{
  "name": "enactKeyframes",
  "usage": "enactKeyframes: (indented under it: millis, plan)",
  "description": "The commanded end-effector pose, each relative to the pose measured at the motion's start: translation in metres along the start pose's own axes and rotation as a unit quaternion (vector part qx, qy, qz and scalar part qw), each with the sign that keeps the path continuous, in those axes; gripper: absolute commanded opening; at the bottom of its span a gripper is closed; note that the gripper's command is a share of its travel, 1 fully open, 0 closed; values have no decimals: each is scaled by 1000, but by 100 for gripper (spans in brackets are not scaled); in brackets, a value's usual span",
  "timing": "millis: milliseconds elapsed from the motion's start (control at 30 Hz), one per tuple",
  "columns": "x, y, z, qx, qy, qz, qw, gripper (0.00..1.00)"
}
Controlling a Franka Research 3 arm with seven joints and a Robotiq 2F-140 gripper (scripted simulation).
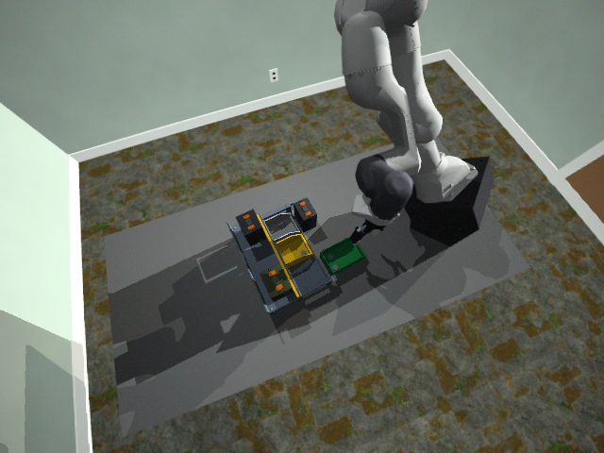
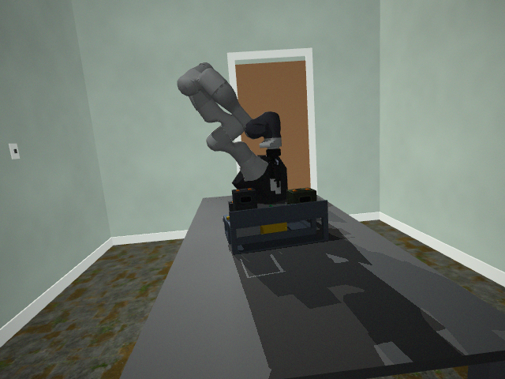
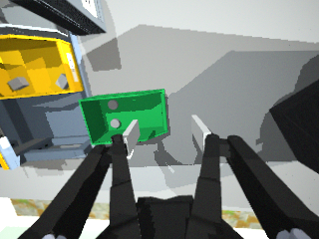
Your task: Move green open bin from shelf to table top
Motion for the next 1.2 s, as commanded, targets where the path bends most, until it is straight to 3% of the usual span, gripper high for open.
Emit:
enactKeyframes:
  millis: [0, 1167]
  plan:
    - [0, -1, 2, 3, -2, -2, 1000, 57]
    - [2, -1, 3, 3, -2, -2, 1000, 57]
Point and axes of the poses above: the point where the finger pads meet when closed, its own x axis out along the fingers, its own y axis across the jaws, z = x × y, the point moved 8 cm from there along -x, back along the fingers, and after that the axes turned 6 degrees about -x, right-handed, at the moved point
